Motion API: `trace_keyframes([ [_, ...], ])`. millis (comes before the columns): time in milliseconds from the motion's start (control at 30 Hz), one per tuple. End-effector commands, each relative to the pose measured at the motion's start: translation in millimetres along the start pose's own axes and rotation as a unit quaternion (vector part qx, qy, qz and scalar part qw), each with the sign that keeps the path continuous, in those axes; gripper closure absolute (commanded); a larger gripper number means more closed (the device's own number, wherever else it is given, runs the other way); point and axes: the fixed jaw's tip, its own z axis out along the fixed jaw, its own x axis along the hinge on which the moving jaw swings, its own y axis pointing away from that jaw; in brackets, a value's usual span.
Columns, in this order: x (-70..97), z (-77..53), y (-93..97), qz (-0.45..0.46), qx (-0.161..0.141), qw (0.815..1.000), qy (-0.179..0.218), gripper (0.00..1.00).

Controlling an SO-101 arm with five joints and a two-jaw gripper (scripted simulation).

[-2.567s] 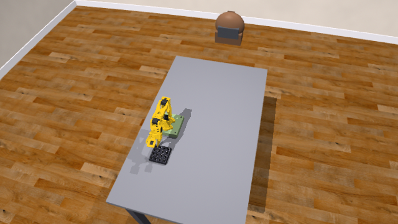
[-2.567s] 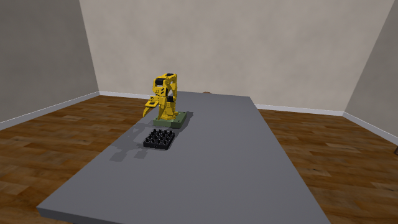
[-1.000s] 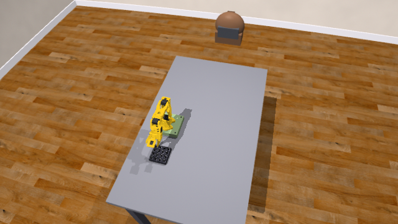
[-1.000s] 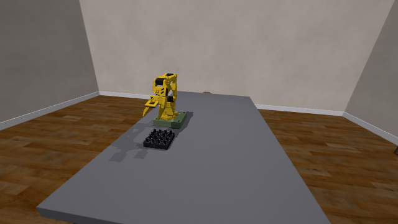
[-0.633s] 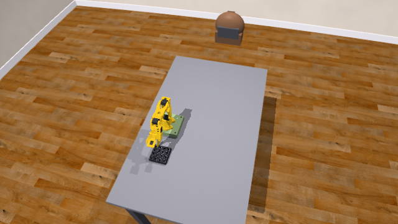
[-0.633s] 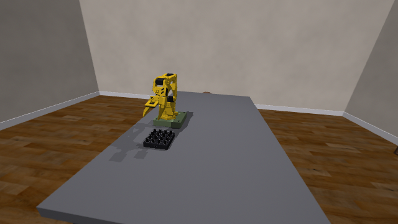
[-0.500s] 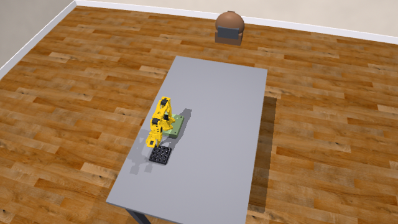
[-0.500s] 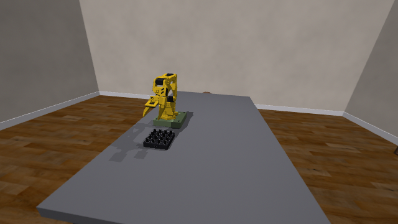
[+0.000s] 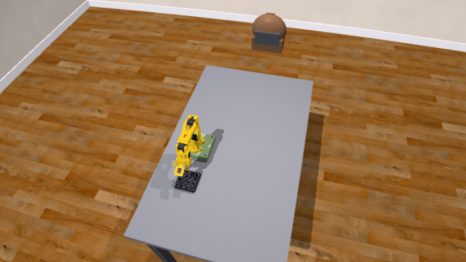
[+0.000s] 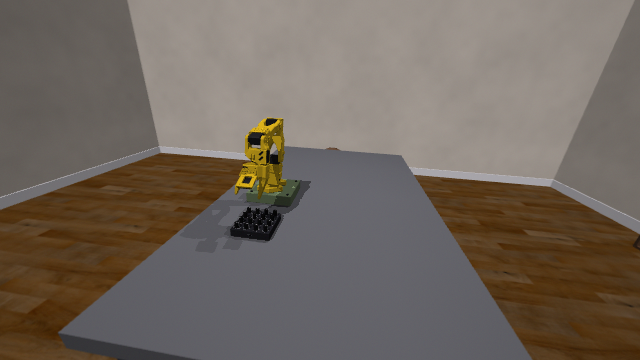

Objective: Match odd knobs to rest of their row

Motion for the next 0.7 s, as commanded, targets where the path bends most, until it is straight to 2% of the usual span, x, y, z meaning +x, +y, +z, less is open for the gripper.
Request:
trace_keyframes([
  [0, 15.4, 9.6, 0.7, 0.0, -0.002, 0.999, 0.054, 0.6],
  [200, 24.4, 14.1, 1.0, 0.0, -0.003, 0.996, 0.088, 0.6],
  [667, 24.5, 14.4, -0.3, 0.026, -0.001, 0.996, 0.09, 0.62],
])
